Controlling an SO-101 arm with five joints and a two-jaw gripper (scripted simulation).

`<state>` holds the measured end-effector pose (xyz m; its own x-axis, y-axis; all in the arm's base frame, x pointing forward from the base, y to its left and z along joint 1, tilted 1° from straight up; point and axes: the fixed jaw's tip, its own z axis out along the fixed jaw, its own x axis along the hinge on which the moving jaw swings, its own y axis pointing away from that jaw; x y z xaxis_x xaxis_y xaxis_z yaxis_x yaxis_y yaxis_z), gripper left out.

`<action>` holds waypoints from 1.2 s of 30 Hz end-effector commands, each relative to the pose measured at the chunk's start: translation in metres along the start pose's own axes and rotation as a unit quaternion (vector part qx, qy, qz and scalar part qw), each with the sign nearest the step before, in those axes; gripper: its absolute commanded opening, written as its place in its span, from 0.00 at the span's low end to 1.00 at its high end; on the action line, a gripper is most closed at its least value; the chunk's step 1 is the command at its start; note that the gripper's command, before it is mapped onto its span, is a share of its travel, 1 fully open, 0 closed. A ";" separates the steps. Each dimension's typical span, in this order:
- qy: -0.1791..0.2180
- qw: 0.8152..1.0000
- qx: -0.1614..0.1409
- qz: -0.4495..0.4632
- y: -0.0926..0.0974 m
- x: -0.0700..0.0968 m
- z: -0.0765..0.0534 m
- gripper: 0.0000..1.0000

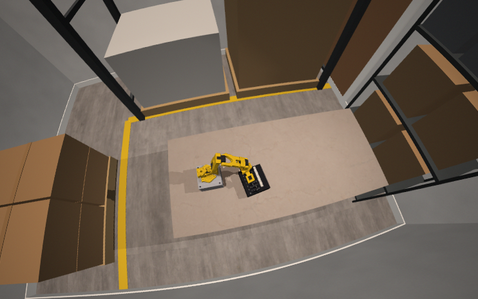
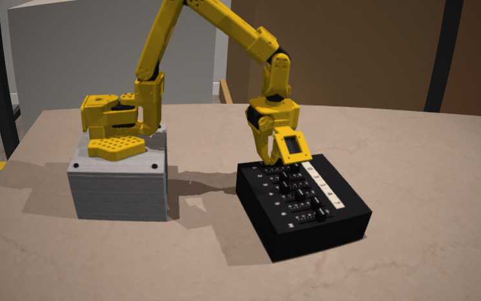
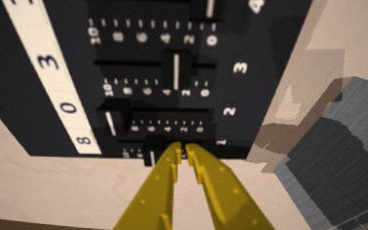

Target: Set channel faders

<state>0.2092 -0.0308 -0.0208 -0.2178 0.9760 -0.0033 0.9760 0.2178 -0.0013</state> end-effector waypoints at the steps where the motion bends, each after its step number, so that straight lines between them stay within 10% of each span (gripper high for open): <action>1: -0.001 1.000 -0.008 -0.005 0.007 0.002 -0.002 0.00; 36: -0.001 1.000 -0.008 -0.010 0.013 0.002 -0.003 0.00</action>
<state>0.2155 -0.0298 -0.0202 -0.2268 0.9739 -0.0028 0.9739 0.2268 -0.0022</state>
